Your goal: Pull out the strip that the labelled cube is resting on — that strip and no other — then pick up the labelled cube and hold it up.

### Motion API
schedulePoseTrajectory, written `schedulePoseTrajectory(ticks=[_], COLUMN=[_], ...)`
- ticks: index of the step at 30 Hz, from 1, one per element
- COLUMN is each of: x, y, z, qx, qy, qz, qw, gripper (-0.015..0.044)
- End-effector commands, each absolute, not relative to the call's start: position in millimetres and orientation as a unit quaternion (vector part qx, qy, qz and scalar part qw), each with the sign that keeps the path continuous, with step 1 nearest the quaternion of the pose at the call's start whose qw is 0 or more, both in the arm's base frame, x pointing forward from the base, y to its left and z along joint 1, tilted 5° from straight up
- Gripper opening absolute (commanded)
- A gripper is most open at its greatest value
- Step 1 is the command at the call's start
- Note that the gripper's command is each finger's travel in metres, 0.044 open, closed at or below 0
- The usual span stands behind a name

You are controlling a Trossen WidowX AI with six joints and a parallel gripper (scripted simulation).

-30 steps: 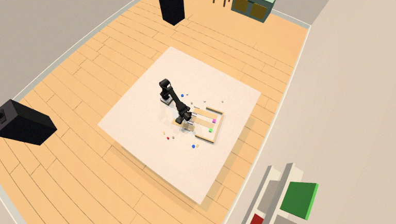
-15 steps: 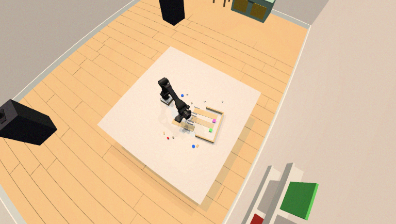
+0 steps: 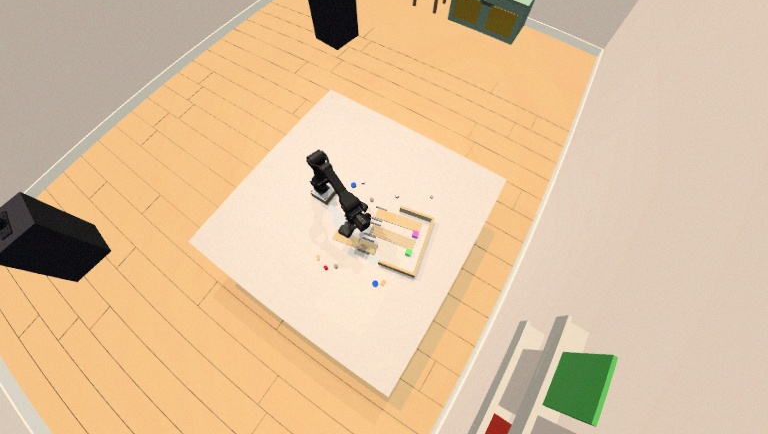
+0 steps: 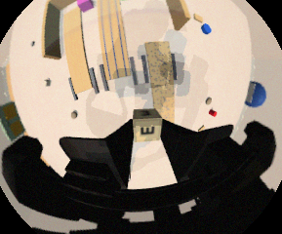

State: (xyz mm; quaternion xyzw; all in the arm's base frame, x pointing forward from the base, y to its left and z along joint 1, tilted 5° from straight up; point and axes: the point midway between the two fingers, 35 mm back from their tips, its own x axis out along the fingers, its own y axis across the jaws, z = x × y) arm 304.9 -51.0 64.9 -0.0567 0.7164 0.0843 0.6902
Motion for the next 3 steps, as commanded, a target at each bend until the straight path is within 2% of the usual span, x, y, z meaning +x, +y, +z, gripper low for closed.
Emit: schedulePoseTrajectory(ticks=[1, 3], x=[304.8, 304.8], y=[-50.7, -50.7], z=[65.3, 65.3], qx=[-0.058, -0.058], qy=[0.716, 0.716], qz=[0.087, 0.087], qw=[0.69, 0.69], gripper=[0.0, 0.0])
